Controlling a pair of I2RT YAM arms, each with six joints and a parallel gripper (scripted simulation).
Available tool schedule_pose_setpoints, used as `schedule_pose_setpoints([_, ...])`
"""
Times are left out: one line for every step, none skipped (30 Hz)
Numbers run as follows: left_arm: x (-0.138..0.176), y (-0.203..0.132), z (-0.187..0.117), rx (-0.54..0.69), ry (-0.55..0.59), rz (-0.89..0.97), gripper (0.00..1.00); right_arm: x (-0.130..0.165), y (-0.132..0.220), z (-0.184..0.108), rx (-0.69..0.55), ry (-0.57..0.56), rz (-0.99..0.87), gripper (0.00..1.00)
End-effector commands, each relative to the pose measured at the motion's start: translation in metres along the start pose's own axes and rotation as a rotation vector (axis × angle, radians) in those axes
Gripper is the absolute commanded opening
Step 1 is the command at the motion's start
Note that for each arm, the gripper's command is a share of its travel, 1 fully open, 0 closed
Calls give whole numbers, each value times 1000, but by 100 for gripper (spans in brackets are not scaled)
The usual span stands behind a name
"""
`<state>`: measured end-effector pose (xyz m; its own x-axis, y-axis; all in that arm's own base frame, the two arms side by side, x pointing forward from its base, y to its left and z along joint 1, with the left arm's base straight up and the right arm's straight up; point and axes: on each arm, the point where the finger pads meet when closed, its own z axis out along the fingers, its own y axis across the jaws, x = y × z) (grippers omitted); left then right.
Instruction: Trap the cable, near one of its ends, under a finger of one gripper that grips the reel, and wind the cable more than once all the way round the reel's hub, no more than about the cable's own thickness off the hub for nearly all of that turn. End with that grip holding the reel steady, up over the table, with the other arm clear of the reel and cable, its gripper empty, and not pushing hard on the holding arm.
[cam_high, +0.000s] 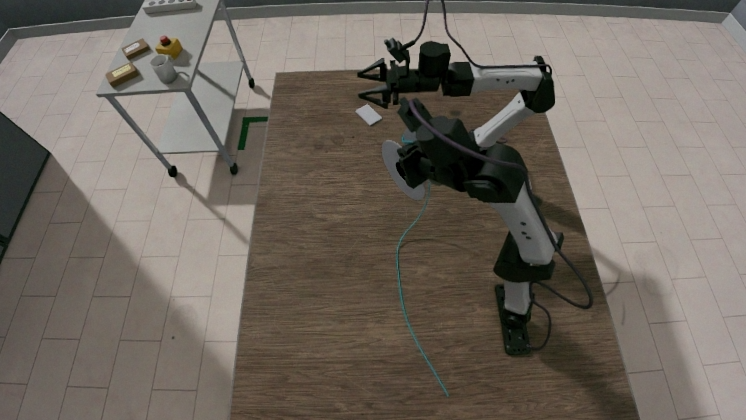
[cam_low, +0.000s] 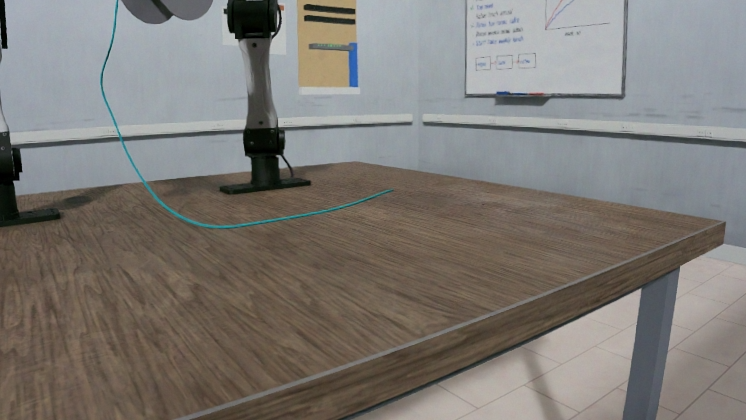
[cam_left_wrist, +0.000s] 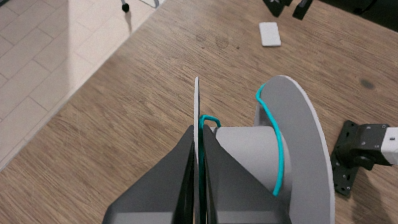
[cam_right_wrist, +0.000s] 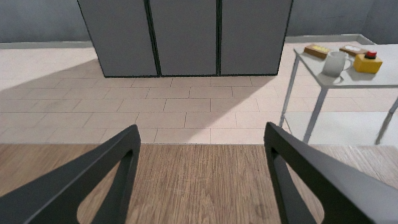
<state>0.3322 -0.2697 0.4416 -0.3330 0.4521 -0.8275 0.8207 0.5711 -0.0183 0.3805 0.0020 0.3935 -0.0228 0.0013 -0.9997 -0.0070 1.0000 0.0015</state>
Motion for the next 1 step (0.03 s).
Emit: schedule_pose_setpoints([-20,-3,-3,10,-81,19,0,-17,-6,-1,22,-43,-1,80])
